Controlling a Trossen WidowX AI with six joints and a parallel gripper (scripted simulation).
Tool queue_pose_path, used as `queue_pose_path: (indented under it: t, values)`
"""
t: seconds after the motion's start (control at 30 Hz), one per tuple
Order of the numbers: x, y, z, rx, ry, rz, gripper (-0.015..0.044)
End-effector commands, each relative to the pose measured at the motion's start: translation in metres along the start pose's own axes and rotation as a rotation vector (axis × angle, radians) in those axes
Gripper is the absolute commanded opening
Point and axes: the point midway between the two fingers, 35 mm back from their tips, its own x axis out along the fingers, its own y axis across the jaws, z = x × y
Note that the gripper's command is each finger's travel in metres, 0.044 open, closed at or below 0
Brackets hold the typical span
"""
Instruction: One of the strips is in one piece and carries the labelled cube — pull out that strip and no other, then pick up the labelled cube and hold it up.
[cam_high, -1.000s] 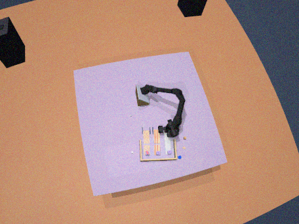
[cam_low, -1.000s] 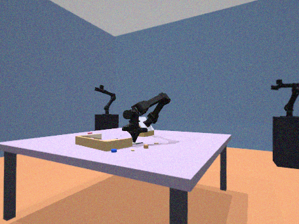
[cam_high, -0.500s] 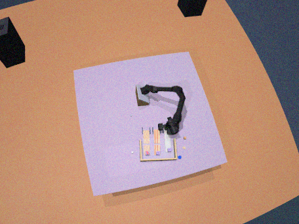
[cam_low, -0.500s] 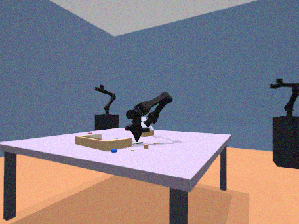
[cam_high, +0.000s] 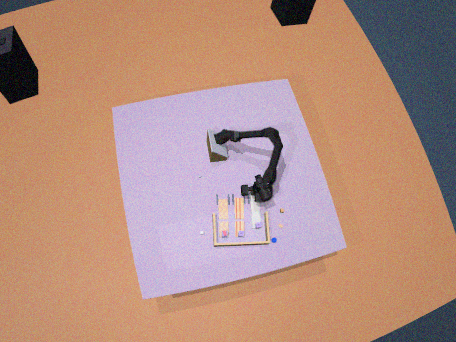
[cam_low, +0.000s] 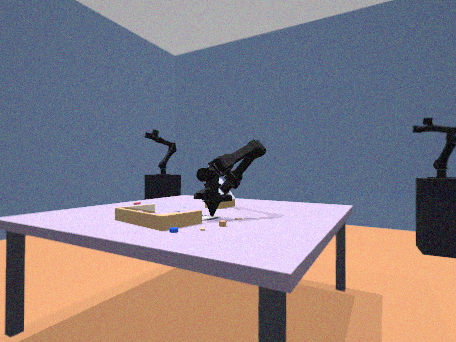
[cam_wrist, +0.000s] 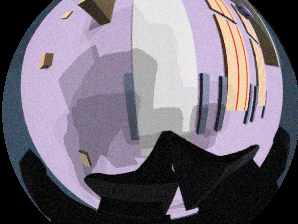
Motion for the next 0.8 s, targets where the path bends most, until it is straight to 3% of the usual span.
queue_pose_path:
  t: [0.0, 0.77]
  values:
    - [0.004, -0.001, -0.011, 0.011, 0.015, -0.005, 0.0]
    - [0.004, -0.001, -0.045, 0.012, 0.016, -0.005, 0.0]
